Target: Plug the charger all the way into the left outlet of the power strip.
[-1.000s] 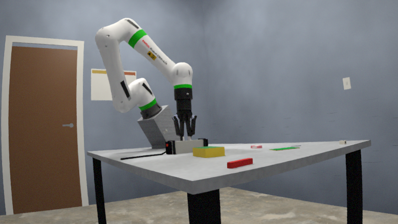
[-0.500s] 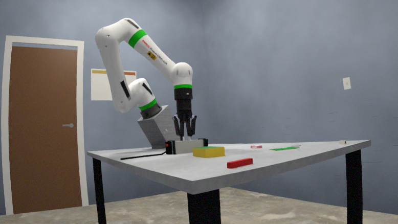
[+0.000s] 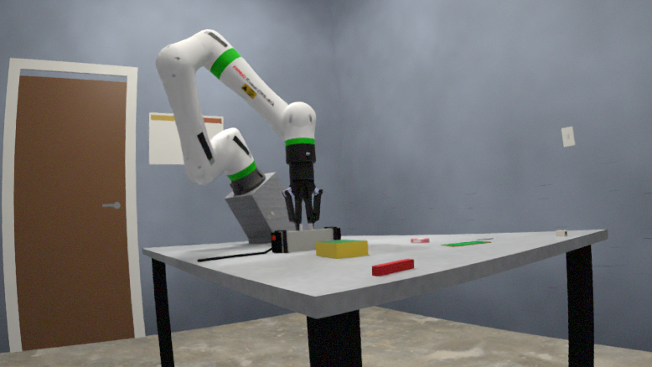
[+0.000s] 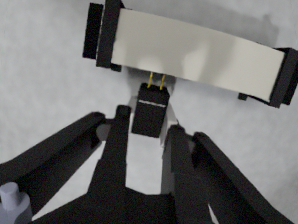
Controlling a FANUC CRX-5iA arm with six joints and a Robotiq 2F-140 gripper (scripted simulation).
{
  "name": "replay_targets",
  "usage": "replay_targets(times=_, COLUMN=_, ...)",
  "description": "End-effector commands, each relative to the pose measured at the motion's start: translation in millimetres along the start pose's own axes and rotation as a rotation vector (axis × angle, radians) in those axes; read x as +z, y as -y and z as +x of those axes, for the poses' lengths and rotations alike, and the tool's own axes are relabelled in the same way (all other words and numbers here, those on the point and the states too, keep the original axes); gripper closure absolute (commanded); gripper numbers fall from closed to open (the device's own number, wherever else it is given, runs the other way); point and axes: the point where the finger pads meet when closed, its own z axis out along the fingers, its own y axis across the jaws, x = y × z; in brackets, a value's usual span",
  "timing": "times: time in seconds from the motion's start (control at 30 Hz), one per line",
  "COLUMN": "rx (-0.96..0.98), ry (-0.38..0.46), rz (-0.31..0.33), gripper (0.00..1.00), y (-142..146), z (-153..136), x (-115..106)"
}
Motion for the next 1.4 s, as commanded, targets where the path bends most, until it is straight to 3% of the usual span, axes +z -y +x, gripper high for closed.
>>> replay_targets(times=0.0, rx=0.0, ry=-0.001, rz=0.0, gripper=0.9, y=0, z=1, x=-1)
replay_targets(times=1.37, rx=0.0, ry=-0.001, rz=0.0, gripper=0.9, y=0, z=13, x=-1)
